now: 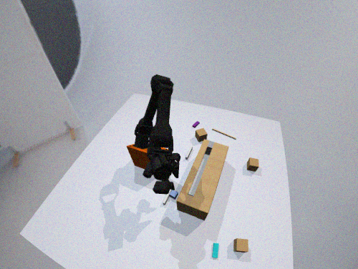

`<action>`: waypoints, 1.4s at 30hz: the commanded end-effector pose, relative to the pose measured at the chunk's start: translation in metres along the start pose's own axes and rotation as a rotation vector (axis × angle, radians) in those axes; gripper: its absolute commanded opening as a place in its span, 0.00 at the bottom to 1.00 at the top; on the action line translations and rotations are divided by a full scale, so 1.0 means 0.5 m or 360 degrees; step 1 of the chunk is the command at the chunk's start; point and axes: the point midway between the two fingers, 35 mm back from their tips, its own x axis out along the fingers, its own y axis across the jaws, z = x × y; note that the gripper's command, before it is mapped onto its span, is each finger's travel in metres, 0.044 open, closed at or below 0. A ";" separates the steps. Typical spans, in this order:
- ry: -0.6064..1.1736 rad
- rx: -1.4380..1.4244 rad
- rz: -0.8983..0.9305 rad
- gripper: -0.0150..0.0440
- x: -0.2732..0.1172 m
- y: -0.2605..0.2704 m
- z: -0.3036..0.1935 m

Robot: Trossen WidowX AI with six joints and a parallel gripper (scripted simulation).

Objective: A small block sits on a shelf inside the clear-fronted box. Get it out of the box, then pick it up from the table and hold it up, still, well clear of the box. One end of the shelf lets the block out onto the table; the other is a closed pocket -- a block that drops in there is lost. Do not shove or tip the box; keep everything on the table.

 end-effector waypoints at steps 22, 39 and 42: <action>0.0031 0.0269 -0.0027 0.74 0.186 -0.013 0.080; 0.0030 0.0270 -0.0026 0.74 0.238 -0.019 0.100; 0.0030 0.0270 -0.0027 0.74 0.247 -0.021 0.104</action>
